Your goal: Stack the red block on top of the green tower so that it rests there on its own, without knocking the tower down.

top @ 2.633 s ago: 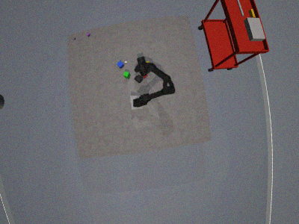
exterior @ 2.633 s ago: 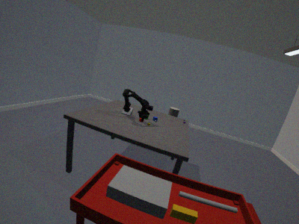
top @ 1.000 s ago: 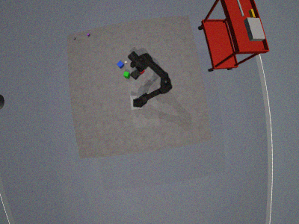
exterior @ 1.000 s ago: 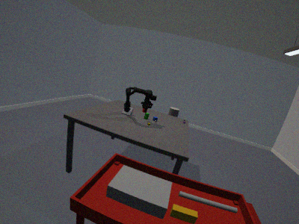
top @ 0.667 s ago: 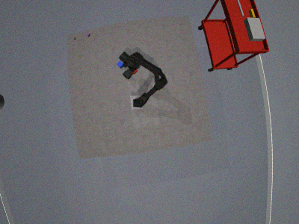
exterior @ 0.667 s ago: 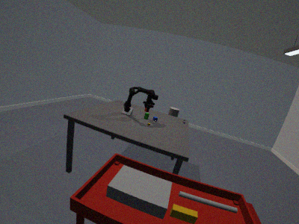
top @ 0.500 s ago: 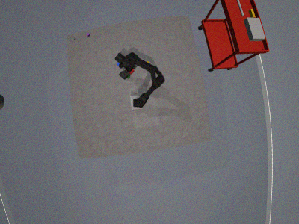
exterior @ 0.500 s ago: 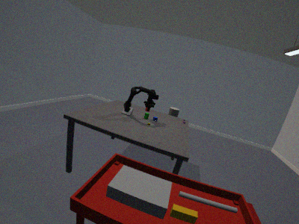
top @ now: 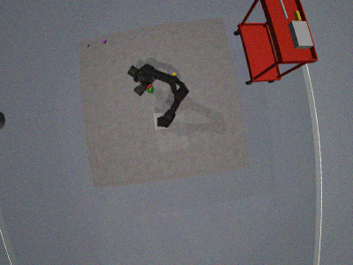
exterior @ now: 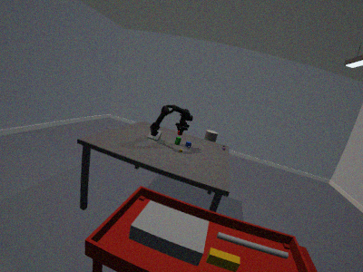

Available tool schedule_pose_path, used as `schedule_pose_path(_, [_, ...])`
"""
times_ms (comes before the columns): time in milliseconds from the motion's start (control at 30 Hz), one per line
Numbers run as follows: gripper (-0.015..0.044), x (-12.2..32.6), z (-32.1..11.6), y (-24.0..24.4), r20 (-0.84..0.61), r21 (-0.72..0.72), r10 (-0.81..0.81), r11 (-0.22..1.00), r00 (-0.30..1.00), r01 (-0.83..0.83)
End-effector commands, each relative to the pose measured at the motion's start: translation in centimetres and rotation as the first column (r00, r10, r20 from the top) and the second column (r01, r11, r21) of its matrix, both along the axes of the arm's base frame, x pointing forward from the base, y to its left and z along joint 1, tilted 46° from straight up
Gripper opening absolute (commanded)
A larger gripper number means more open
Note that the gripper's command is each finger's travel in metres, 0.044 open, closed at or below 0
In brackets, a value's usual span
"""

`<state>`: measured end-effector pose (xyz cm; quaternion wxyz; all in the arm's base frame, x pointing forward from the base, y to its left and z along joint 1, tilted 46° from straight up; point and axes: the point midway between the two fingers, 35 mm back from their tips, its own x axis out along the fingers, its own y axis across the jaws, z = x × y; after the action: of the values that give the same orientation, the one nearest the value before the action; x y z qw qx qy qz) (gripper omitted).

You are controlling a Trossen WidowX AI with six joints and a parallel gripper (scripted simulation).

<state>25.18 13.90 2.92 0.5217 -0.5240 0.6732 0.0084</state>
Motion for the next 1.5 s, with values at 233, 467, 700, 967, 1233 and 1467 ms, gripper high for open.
schedule_pose_path(233, [0.0,0.2,-2.0,-1.9,-0.002,-0.004,0.002,1.0,1.0,-0.002])
schedule_pose_path(467, [0.0,0.3,-2.4,-2.3,-0.002,-0.004,0.002,1.0,1.0,-0.002])
schedule_pose_path(700, [0.0,0.3,-2.4,-2.4,-0.002,-0.004,0.002,1.0,1.0,-0.002])
schedule_pose_path(967, [0.0,0.3,-2.4,-2.4,-0.002,-0.004,0.002,1.0,1.0,-0.002])
schedule_pose_path(1233, [0.0053,0.2,-2.4,-2.4,-0.002,-0.003,-0.002,1.0,1.0,0.002])
schedule_pose_path(1467, [0.0236,0.2,-2.4,-2.4,-0.002,-0.003,-0.002,1.0,1.0,0.002])
